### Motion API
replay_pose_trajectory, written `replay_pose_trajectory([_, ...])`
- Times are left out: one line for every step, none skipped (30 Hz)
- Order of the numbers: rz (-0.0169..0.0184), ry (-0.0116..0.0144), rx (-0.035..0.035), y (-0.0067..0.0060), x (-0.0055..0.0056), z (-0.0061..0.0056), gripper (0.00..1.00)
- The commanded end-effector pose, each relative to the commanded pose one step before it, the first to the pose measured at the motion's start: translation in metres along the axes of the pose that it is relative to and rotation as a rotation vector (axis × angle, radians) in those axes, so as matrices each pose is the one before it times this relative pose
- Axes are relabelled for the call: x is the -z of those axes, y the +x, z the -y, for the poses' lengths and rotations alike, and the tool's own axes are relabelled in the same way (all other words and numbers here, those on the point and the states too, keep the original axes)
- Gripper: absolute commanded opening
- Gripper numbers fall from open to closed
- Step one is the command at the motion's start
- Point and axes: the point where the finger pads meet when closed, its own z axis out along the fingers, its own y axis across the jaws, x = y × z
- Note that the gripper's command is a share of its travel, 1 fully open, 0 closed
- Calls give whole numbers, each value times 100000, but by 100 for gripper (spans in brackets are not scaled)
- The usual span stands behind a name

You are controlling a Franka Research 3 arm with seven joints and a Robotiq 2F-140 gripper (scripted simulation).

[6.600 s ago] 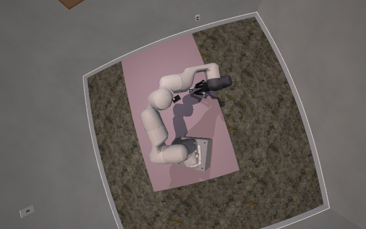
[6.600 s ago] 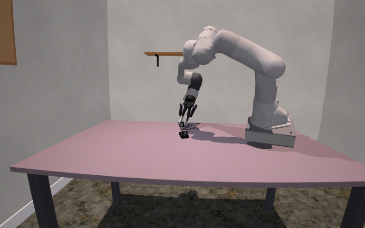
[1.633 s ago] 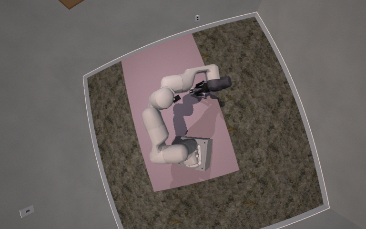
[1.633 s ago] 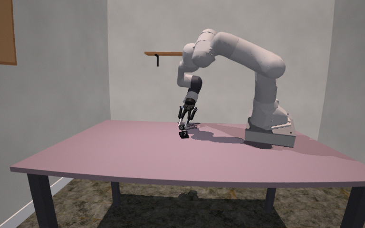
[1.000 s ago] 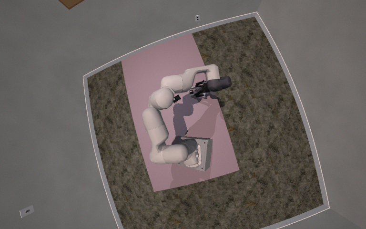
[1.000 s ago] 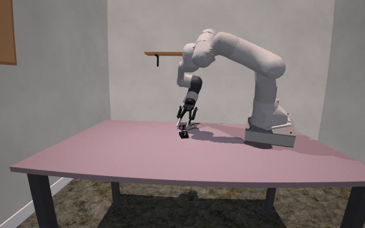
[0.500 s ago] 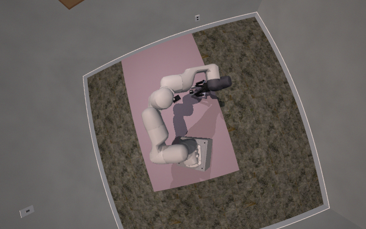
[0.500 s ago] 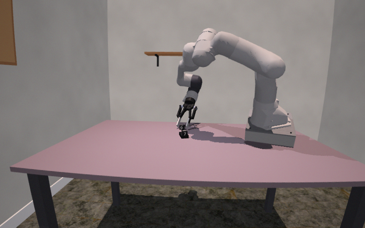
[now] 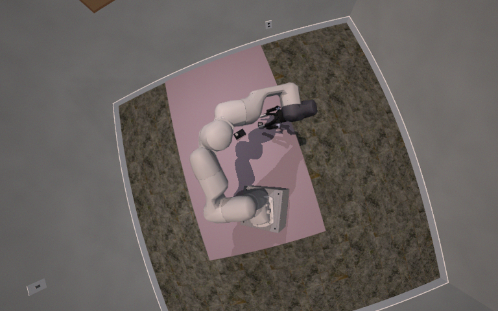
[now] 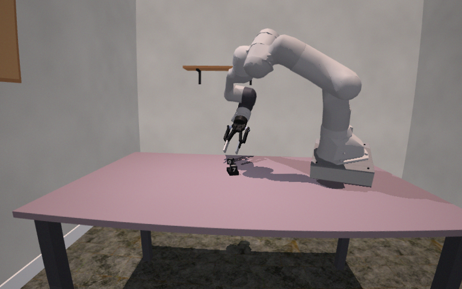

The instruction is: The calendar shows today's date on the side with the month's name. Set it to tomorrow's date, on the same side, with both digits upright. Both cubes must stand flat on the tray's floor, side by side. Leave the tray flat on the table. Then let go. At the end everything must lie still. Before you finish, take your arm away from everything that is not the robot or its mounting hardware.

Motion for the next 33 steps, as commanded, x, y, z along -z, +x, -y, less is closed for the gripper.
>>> replay_pose_trajectory([573, -818, -1561, -758, 431, -306, 40])
replay_pose_trajectory([0, 0, 0, 0, 0, 0, 40])
replay_pose_trajectory([0, 0, 0, -183, 183, 0, 40])
replay_pose_trajectory([0, 0, 0, -162, 162, 0, 40])
replay_pose_trajectory([0, 0, 0, -140, 140, 0, 40])
replay_pose_trajectory([0, 0, 0, -117, 117, 0, 40])
replay_pose_trajectory([0, 0, 0, -95, 95, 0, 40])
replay_pose_trajectory([0, 0, 0, -73, 73, 0, 40])
replay_pose_trajectory([0, 0, 0, -52, 52, 0, 40])
replay_pose_trajectory([0, 0, 0, -34, 33, 0, 40])
replay_pose_trajectory([0, 0, 0, -18, 18, 0, 40])
replay_pose_trajectory([0, 0, 0, -7, 7, 0, 40])
replay_pose_trajectory([0, 0, 0, -1, 1, 0, 40])
replay_pose_trajectory([-78, -7, -4, 1, -2, 0, 40])
replay_pose_trajectory([-483, -45, -22, 4, -14, 1, 40])
replay_pose_trajectory([-1125, -98, -48, 9, -31, 3, 40])
replay_pose_trajectory([-1845, -142, -68, 9, -45, 4, 40])
replay_pose_trajectory([0, 0, 0, 0, 0, 0, 40])
replay_pose_trajectory([0, 0, 0, 0, 0, 0, 40])
replay_pose_trajectory([-2511, -155, -72, 3, -49, 5, 40])
replay_pose_trajectory([-3023, -127, -57, -11, -39, 6, 40])
replay_pose_trajectory([-3316, -62, -28, -31, -18, 5, 40])
replay_pose_trajectory([-3365, 23, 5, -49, 9, 2, 40])
replay_pose_trajectory([-3173, 104, 32, -63, 34, -2, 40])
replay_pose_trajectory([-2776, 158, 46, -67, 51, -5, 40])
replay_pose_trajectory([-2226, 173, 48, -61, 55, -8, 40])
replay_pose_trajectory([-1592, 150, 39, -48, 47, -7, 40])
replay_pose_trajectory([-668, 69, 17, -155, 39, -3, 40])
replay_pose_trajectory([3, 0, -1, -191, 25, -1, 40])
replay_pose_trajectory([1, 0, 0, -31, 4, 0, 40])
replay_pose_trajectory([-53, -6, -3, 1, -2, -1, 40])
replay_pose_trajectory([-335, -40, -18, 3, -12, -3, 40])
replay_pose_trajectory([-799, -90, -42, 7, -28, -7, 40])
